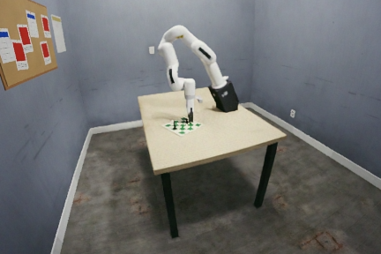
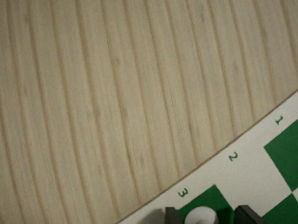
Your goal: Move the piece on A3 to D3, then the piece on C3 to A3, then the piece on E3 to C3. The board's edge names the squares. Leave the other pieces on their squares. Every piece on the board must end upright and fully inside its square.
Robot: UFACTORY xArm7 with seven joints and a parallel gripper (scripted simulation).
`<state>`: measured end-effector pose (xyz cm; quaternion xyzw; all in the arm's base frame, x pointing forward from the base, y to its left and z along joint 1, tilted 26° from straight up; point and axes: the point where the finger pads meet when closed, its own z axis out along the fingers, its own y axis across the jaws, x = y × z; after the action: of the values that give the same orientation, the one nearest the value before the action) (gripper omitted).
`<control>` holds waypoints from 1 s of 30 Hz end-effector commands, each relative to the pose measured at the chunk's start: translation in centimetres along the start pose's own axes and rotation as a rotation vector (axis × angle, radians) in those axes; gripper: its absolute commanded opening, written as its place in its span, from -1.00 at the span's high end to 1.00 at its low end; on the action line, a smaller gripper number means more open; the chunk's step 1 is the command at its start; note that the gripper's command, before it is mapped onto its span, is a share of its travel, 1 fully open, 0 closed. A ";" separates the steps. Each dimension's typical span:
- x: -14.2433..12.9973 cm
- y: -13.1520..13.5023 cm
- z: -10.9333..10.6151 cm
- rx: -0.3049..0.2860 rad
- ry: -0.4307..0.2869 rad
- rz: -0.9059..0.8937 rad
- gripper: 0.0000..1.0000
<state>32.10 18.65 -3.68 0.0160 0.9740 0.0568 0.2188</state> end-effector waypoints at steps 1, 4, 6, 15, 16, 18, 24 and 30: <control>0.0 0.0 0.0 -0.001 -0.001 -0.001 0.23; 0.0 0.0 0.0 -0.001 -0.001 -0.001 0.23; 0.0 0.0 0.0 -0.001 -0.001 -0.001 0.23; 0.0 0.0 0.0 -0.001 -0.001 -0.001 0.23; 0.0 0.0 0.0 -0.001 -0.001 -0.001 1.00; 0.0 0.0 0.0 -0.001 -0.001 -0.001 1.00; 0.0 0.0 0.0 -0.001 -0.001 -0.001 1.00; 0.0 0.0 0.0 -0.001 -0.001 -0.001 1.00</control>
<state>32.10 18.65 -3.68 0.0160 0.9740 0.0568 0.2187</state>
